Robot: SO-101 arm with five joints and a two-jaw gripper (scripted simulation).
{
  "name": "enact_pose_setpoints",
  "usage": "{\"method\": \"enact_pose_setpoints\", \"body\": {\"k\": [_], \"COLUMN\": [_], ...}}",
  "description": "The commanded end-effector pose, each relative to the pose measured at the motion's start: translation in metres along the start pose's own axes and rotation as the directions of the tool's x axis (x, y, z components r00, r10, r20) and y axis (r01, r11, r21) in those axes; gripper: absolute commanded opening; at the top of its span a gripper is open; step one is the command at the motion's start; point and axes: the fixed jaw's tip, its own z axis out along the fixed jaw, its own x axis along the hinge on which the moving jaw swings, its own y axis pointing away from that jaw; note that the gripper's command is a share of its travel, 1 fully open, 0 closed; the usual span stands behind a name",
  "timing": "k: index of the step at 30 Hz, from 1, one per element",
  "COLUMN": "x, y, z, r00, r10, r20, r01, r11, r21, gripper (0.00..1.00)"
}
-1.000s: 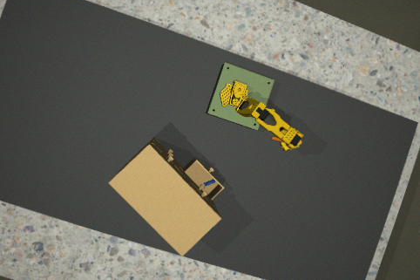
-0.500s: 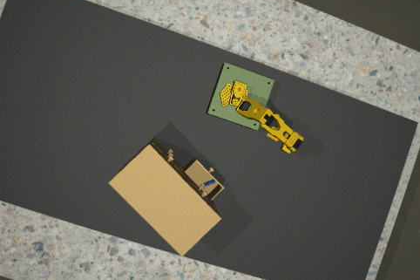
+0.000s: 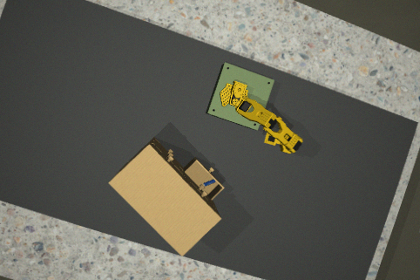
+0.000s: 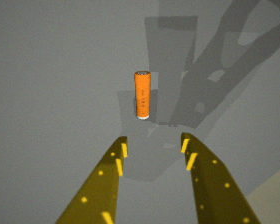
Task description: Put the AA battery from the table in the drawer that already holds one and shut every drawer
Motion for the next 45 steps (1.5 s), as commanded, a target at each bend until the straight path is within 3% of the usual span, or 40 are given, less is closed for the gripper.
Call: {"method": "enact_pose_setpoints", "body": {"k": [1, 36, 45], "x": [0.002, 0.002, 0.002], "y": [-0.002, -0.002, -0.002], "z": [0.001, 0.001, 0.013], "r00": [1.000, 1.000, 1.000], "r10": [-0.022, -0.022, -0.022], "r20": [0.003, 0.003, 0.003], "r01": [0.022, 0.022, 0.022], "r11": [1.000, 1.000, 1.000], "r21": [0.003, 0.003, 0.003], "gripper": [0.21, 0.21, 0.21]}}
